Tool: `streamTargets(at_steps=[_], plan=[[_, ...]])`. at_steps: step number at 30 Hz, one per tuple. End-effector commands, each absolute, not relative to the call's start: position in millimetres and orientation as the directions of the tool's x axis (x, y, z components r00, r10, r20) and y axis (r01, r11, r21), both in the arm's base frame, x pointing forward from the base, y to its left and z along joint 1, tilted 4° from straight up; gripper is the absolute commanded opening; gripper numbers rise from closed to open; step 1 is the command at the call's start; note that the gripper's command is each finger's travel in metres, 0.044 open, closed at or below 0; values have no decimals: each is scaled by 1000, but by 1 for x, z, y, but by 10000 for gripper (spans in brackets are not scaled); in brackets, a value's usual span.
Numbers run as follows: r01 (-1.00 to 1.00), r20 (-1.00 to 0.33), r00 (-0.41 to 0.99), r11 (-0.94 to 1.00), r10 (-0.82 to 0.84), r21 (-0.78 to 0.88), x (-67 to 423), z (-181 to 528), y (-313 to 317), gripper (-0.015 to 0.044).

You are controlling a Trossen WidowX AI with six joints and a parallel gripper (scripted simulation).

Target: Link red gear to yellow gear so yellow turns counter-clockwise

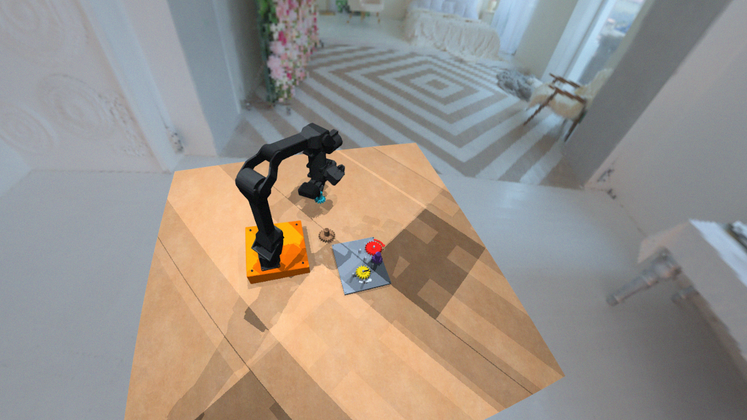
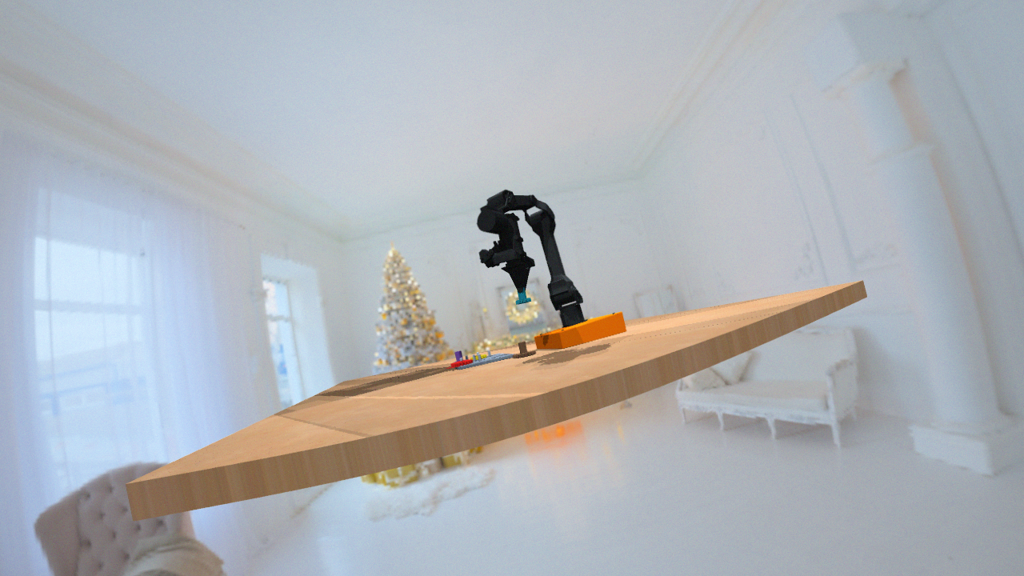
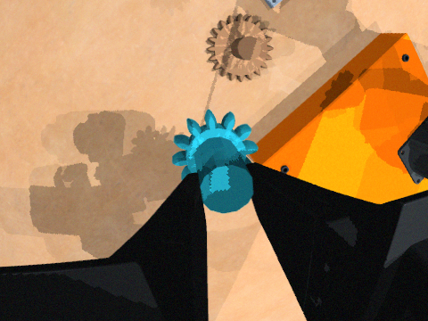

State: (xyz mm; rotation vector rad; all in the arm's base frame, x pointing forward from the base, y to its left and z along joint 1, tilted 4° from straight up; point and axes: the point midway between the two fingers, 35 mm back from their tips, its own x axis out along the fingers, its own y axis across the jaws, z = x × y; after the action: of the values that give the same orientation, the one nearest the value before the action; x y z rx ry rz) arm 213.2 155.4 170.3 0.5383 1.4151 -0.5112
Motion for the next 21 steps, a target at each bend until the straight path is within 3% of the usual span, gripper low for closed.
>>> streamTargets(at_steps=[1,21], plan=[[627,-996,87,778,-9,47,220,169,152,0],[625,-996,84,779,-15,41,251,160,124,0]])
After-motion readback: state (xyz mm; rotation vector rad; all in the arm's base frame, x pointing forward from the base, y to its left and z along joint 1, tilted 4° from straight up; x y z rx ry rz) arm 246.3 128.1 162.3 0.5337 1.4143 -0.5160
